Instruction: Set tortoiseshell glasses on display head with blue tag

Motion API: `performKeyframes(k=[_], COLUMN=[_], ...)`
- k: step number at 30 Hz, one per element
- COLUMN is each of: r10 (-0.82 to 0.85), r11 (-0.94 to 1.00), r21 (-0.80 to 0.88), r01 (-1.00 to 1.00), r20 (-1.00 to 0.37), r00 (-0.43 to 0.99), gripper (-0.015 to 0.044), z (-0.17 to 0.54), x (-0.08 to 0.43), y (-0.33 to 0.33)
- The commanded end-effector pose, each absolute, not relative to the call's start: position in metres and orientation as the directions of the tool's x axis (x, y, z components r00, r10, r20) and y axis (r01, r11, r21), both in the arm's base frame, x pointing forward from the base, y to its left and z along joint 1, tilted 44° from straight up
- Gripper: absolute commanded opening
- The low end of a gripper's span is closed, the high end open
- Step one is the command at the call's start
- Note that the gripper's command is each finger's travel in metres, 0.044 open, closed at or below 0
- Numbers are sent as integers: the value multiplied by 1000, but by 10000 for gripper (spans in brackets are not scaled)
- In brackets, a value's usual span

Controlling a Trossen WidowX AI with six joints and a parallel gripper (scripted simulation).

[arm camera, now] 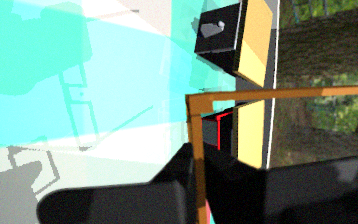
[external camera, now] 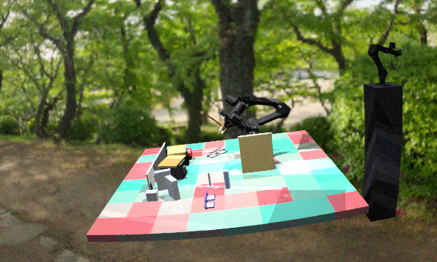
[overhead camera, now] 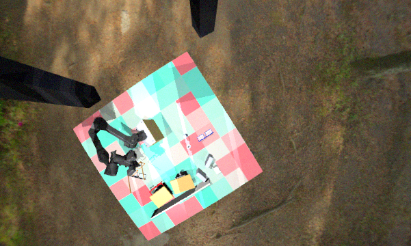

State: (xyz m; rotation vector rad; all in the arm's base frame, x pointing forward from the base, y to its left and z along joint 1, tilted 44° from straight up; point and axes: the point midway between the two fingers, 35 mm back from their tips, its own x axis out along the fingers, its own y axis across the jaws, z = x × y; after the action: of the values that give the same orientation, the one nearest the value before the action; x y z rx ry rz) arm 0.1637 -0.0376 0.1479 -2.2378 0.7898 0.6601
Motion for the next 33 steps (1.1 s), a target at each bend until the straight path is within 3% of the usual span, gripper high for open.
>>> performKeyframes(k=[1,16,33], r10=[-349,-349,-359], r11=[-592,-585,-481], r21=[-424,-423,-394], r01=[-686,-691,-783], r20=[-632,-638,-727], r00=[692,686,586], gripper=[0,0,0], z=[150,150,145], x=[164,165,189], y=[-37,-37,-22])
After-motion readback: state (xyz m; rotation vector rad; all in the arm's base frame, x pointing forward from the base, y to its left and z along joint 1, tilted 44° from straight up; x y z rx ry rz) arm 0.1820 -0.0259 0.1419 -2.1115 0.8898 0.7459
